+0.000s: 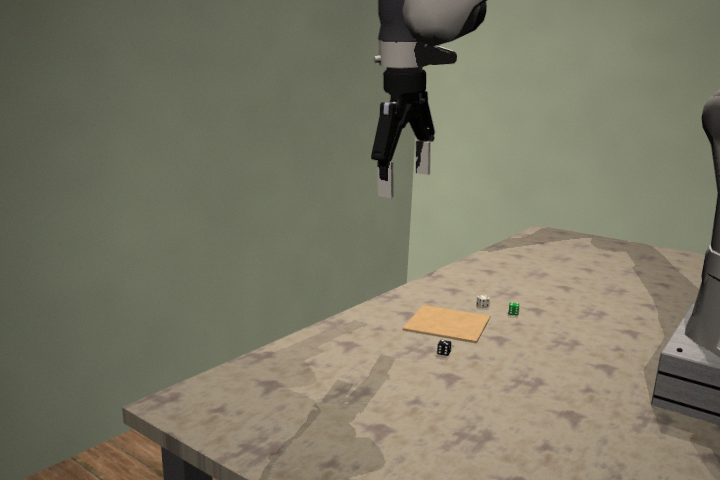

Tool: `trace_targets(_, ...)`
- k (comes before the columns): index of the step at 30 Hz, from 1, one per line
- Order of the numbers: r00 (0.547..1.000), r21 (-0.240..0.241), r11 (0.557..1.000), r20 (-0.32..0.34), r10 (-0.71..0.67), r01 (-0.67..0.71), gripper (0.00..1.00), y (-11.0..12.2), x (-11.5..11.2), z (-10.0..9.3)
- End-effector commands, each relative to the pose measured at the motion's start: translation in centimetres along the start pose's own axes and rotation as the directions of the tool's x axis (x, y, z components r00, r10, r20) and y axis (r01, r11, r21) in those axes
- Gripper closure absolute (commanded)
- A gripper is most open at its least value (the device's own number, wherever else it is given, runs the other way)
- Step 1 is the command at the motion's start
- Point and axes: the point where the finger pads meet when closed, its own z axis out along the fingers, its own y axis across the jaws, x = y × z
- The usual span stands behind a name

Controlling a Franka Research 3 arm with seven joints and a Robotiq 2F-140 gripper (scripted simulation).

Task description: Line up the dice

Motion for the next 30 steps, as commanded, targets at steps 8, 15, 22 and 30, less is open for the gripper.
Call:
trace_targets(8, 0.999, -0.003, 0.999, 0.017, -0.045, 0.045, 0.00, 0.1, -0.4, -0.2)
trace_targets(15, 0.999, -0.003, 0.999, 0.017, -0.045, 0.045, 0.00, 0.1, -0.4, -0.2)
trace_targets(22, 1.000, -0.011, 1.000, 0.008, -0.028, 0.028, 0.00, -3.0, 1.2, 1.3)
trace_targets(30, 1.000, -0.011, 1.000, 0.008, -0.028, 0.028, 0.00, -3.0, 1.2, 1.3)
